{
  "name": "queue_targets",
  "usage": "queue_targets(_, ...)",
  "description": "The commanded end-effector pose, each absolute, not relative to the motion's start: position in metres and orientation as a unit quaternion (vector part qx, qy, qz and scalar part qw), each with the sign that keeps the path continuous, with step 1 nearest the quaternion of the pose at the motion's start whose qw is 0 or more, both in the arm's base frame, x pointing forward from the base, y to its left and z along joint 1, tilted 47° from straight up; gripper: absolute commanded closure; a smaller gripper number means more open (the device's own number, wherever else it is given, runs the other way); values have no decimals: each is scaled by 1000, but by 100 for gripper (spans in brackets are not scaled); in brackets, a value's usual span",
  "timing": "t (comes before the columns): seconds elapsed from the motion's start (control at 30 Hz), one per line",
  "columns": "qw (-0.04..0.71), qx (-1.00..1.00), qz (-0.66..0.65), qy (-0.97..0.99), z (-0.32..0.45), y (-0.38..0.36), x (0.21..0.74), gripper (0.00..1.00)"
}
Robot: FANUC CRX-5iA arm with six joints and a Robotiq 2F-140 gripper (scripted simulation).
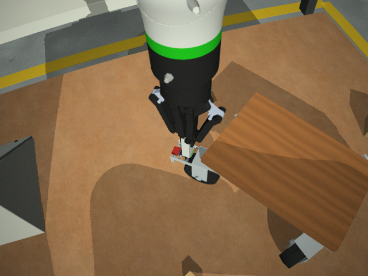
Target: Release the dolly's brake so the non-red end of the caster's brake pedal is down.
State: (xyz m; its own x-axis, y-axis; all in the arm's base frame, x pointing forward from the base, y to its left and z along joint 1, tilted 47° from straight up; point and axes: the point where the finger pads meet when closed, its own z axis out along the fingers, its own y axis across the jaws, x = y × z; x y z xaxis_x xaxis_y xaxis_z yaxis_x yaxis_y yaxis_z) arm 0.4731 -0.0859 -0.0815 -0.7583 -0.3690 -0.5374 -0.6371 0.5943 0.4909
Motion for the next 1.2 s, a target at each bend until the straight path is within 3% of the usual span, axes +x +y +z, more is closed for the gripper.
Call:
queue_targets(0.0, 194, -289, 346, 872, -81, -86, 473, 100)
queue_targets(1.17, 194, -289, 346, 872, -86, -81, 474, 100)
